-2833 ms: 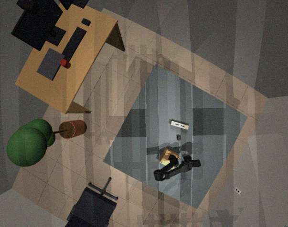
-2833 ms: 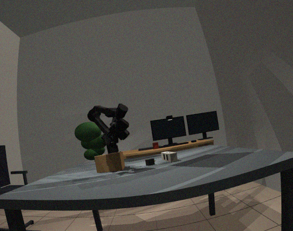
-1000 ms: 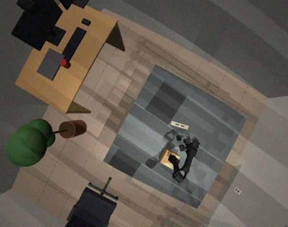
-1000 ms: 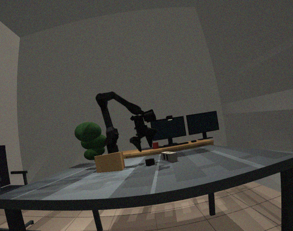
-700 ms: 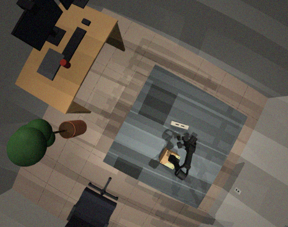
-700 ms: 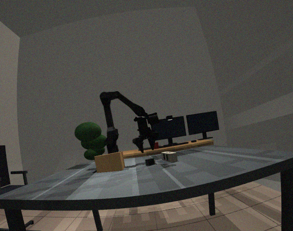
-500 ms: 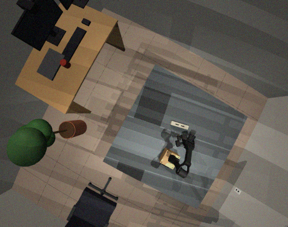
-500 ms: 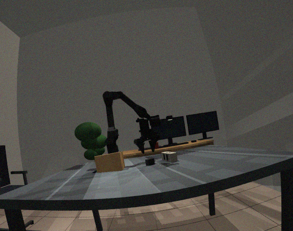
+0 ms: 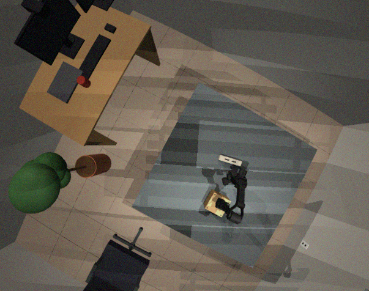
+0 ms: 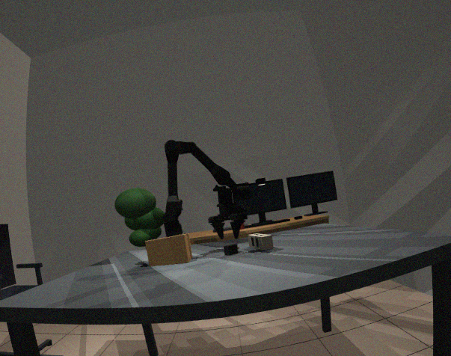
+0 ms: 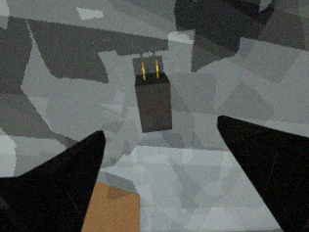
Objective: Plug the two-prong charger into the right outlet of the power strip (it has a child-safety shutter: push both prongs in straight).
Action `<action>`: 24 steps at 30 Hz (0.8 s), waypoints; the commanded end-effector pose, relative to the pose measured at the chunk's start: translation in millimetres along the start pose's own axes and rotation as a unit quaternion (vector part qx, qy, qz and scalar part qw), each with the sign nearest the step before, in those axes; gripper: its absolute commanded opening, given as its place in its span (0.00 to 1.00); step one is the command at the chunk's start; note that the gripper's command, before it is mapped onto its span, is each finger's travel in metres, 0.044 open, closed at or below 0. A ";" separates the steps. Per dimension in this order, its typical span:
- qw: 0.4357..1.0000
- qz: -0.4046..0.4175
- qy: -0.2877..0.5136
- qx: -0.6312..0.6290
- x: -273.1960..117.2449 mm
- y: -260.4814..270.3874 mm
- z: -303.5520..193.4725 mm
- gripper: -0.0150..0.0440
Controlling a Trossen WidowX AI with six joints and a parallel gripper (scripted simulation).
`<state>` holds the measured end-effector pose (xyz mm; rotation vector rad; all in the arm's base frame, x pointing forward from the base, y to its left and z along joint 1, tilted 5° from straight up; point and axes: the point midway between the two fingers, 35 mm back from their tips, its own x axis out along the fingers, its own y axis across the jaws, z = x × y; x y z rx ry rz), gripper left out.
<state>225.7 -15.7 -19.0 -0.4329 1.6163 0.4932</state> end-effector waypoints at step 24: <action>1.000 0.004 0.000 0.003 39.9 1.7 4.5 1.00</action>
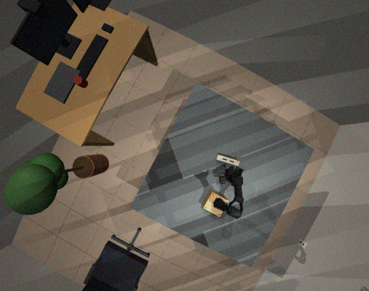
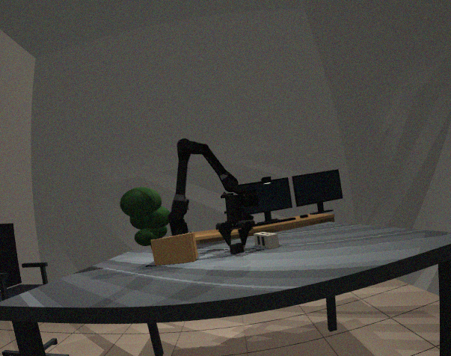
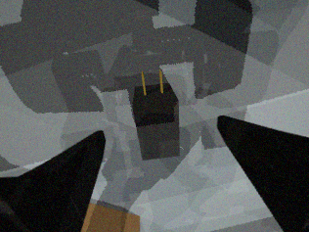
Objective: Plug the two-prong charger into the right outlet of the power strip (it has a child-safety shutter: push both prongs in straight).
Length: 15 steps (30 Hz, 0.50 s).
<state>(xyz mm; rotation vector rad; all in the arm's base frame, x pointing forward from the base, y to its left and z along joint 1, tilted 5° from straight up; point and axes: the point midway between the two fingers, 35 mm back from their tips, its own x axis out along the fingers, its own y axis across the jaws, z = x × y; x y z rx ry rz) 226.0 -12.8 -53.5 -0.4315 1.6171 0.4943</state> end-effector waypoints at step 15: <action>1.000 0.001 0.001 0.000 20.5 1.1 0.5 0.91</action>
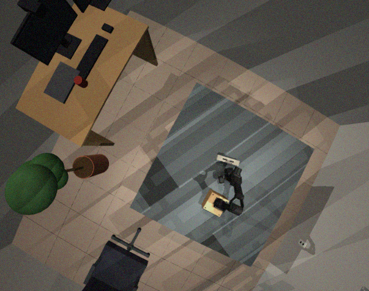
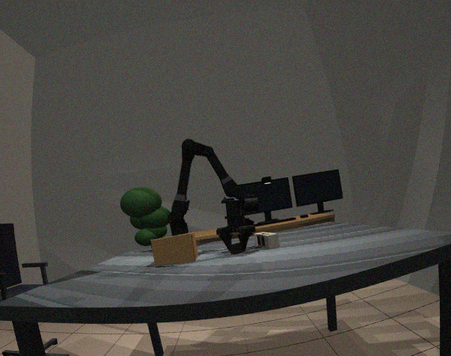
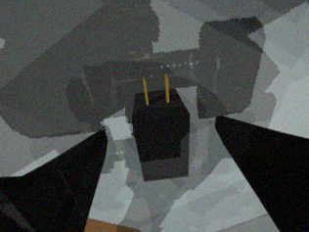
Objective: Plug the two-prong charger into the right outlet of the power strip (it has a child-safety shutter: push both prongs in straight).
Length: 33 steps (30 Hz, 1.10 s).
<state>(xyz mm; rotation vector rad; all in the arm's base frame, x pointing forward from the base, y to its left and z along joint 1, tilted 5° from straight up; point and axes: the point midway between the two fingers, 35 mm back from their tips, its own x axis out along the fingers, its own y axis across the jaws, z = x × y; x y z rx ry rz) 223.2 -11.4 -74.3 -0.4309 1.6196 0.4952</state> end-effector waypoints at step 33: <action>1.000 0.002 -0.002 0.002 -49.8 0.1 -4.8 0.25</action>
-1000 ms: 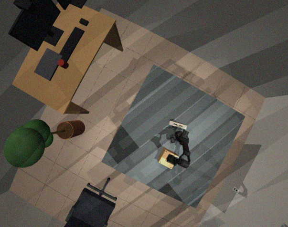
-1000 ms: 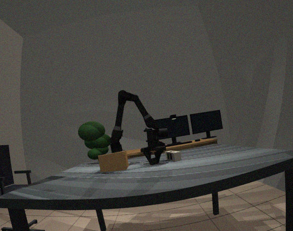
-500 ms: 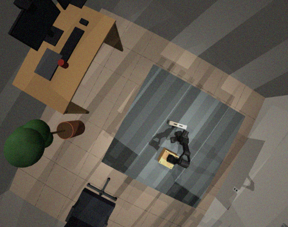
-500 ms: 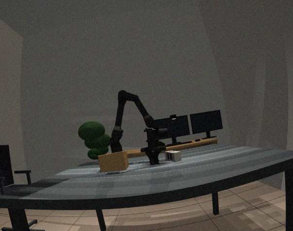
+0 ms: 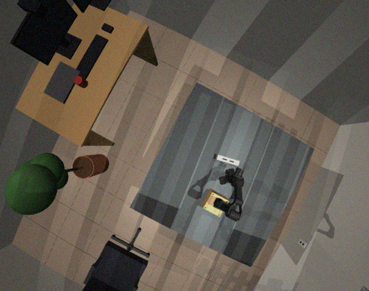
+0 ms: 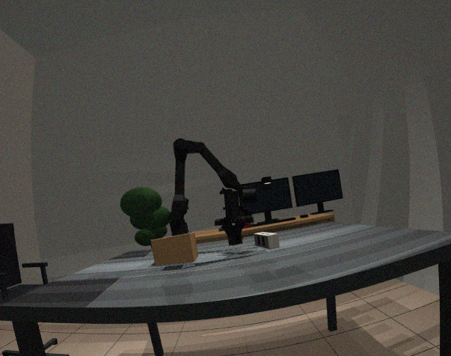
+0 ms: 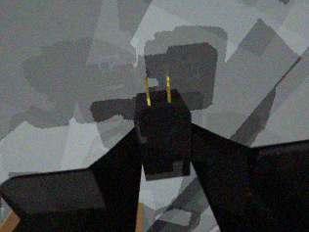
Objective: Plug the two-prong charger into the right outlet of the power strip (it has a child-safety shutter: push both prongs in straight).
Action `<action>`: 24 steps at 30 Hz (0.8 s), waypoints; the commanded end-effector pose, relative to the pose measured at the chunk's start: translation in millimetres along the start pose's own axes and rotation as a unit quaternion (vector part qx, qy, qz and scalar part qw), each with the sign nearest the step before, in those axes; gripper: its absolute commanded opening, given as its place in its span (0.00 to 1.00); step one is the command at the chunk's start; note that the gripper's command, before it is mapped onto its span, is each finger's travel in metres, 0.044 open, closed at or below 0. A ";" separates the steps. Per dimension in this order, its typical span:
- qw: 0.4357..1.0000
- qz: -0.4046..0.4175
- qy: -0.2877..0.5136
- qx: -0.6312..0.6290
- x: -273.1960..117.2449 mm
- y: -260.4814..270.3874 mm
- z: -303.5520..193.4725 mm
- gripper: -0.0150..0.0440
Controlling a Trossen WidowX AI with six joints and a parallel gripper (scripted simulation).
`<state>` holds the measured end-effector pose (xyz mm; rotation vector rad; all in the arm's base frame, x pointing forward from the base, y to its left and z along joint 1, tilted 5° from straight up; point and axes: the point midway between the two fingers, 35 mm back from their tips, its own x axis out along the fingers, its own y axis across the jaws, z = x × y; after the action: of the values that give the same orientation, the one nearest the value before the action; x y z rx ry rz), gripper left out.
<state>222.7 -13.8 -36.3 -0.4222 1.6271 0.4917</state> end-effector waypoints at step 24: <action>0.993 0.008 -0.005 0.118 5.0 0.4 14.1 0.25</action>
<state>230.2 -8.4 -39.3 -0.2662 1.6582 0.3391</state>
